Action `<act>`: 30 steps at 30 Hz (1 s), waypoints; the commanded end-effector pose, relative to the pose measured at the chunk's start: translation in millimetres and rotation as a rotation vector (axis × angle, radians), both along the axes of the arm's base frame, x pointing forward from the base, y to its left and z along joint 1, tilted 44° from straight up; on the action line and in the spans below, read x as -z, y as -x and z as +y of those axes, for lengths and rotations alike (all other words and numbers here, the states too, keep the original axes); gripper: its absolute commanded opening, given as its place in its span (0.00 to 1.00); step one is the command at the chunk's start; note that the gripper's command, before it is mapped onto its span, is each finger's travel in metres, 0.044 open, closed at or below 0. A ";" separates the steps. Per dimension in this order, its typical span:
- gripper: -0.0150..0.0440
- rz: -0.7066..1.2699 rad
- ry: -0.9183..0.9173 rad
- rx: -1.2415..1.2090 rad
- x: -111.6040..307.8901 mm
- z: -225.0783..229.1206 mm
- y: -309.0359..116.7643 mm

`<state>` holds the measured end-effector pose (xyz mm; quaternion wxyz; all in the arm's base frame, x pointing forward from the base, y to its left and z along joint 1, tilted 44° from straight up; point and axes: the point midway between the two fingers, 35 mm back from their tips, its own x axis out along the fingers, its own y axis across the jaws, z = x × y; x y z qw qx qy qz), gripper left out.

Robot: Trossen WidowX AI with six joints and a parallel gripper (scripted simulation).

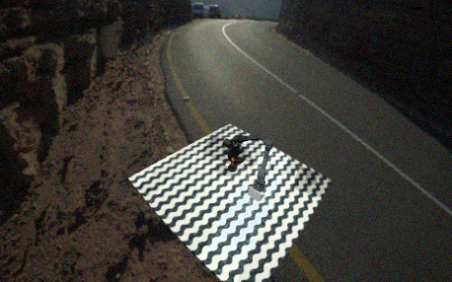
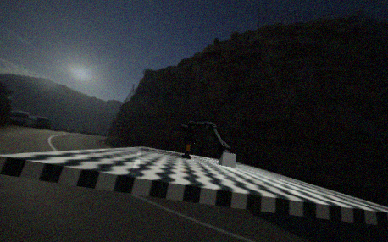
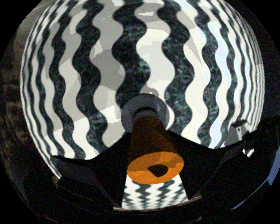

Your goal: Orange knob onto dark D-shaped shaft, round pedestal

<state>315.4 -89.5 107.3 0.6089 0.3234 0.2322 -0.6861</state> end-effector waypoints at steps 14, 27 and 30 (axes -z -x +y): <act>0.25 -0.001 0.003 -0.002 7.6 -8.9 1.9; 0.25 -0.007 -0.001 0.005 9.4 -10.3 1.4; 0.39 -0.007 -0.001 0.005 9.4 -10.3 1.4</act>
